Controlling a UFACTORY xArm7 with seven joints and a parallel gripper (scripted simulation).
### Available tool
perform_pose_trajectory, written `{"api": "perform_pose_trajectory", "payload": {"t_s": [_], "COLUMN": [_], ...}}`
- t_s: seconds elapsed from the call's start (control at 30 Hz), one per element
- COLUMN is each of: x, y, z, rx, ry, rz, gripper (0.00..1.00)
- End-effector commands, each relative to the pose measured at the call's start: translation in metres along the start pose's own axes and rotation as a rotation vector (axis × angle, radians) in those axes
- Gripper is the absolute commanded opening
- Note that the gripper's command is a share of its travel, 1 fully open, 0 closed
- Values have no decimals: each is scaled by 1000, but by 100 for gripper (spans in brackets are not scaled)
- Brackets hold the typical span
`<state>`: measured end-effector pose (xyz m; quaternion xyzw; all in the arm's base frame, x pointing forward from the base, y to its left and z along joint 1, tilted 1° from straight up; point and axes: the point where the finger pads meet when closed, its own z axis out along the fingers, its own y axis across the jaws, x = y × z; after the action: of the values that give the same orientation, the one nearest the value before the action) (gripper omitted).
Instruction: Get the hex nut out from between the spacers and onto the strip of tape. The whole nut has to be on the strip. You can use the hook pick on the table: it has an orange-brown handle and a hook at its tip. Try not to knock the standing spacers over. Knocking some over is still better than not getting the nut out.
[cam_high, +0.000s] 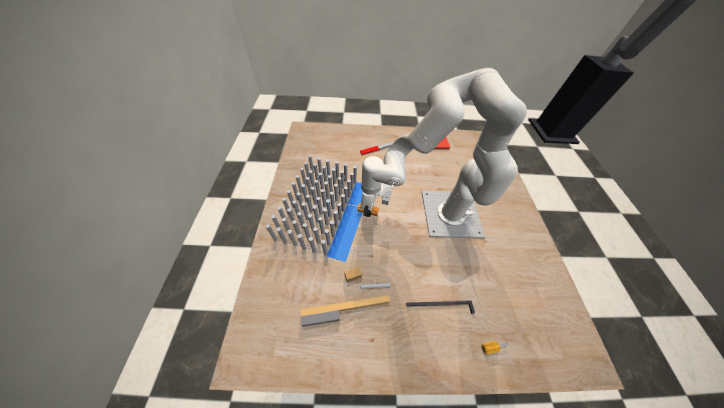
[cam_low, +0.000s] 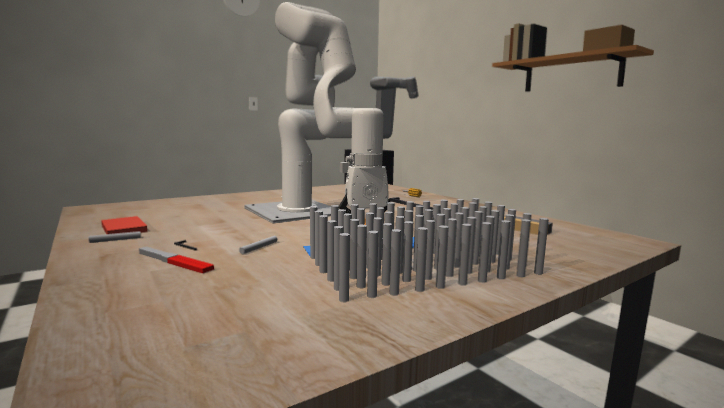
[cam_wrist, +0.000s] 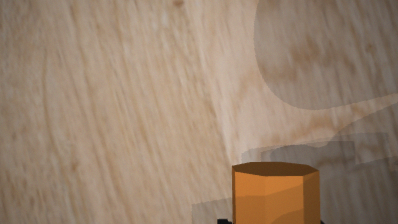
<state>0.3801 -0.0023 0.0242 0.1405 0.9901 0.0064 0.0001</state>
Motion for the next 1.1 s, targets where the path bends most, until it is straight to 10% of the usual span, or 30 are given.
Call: {"api": "perform_pose_trajectory", "payload": {"t_s": [0.0, 1.07], "x": [-5, -19], "y": [1, 11], "z": [-1, -2], "rx": [-2, -2], "ry": [-4, -6], "rz": [0, 0], "gripper": [0, 0]}}
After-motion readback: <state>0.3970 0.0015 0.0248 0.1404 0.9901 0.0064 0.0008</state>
